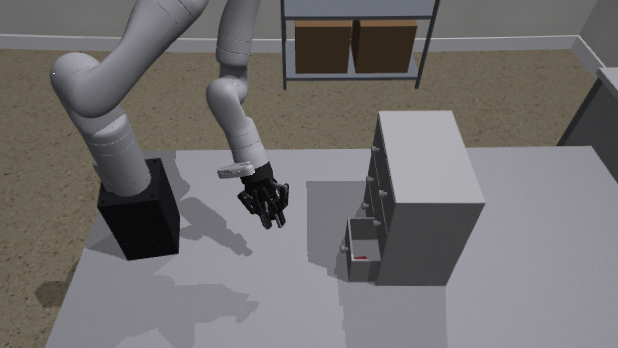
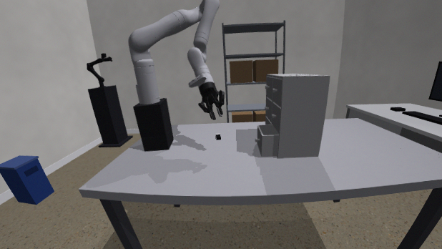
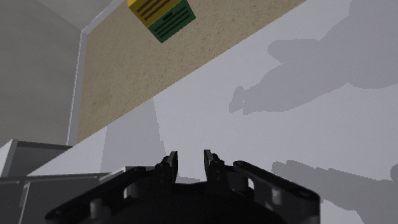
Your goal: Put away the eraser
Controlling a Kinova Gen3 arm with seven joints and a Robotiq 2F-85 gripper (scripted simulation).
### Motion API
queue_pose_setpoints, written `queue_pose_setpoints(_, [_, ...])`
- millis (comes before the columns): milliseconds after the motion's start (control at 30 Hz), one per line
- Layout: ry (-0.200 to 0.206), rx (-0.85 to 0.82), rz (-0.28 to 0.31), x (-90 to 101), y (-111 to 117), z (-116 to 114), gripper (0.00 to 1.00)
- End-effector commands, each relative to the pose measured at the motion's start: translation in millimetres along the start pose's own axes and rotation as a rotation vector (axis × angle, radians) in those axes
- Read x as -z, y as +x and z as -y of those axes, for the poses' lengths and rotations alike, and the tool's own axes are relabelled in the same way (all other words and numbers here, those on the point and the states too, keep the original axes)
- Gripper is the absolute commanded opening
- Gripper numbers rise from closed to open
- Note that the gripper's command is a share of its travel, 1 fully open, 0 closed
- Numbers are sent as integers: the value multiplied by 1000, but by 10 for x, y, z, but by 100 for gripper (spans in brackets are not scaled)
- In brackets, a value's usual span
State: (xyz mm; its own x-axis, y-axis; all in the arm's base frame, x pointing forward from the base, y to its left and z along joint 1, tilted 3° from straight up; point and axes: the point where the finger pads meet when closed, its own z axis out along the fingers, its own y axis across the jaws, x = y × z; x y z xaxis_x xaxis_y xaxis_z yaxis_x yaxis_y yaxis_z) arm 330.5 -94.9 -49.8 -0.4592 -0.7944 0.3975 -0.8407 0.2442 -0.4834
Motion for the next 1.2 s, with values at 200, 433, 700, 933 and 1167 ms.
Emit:
queue_pose_setpoints(200, [-179,-358,31,188,-2,154,33])
queue_pose_setpoints(433, [-294,-542,19,249,88,112,33])
queue_pose_setpoints(700, [-362,-669,31,296,94,128,33])
queue_pose_setpoints(933, [-402,-738,34,321,102,133,33])
queue_pose_setpoints(1167, [-476,-857,30,379,143,116,33])
